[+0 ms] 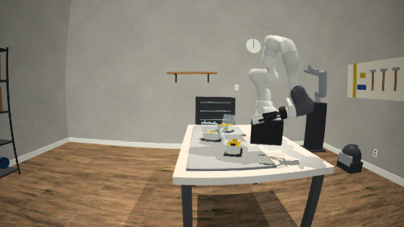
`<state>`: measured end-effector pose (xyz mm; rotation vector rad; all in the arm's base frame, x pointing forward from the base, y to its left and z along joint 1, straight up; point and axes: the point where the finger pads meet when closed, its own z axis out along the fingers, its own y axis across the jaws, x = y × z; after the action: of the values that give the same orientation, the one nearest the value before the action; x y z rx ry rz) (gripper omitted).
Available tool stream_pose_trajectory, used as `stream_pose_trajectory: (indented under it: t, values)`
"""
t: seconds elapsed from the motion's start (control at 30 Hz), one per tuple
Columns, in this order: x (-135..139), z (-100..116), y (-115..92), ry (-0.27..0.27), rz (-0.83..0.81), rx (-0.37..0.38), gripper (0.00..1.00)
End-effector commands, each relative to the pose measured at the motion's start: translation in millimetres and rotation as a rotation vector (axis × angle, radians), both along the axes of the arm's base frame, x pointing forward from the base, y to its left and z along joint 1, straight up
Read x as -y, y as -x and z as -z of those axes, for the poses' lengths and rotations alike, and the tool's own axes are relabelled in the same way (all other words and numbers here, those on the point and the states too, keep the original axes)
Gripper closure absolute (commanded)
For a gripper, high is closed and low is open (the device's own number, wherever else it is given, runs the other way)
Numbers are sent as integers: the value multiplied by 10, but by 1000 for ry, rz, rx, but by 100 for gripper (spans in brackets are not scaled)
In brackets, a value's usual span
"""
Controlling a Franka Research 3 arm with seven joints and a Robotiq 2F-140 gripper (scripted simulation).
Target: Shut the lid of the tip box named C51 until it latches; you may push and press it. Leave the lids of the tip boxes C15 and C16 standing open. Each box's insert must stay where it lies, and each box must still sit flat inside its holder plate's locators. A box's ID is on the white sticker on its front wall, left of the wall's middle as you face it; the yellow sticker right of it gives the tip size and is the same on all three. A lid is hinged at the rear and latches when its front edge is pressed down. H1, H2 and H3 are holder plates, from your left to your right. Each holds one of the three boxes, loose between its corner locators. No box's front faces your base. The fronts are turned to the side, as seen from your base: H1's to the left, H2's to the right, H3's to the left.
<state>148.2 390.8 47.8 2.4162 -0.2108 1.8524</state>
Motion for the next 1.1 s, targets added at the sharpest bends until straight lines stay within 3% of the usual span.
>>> stream_pose_trajectory:
  t: [0.0,0.27,0.47,0.53,1.03,1.07]
  values:
    - [23,-9,-3,6,4,2,0]
    - [23,-9,-3,6,4,2,0]
    - [23,-9,-3,-91,96,-147,0]
    - [23,-9,-3,-91,96,-147,0]
    - [23,-9,-3,-335,324,-519,0]
    - [23,-9,-3,-335,324,-519,0]
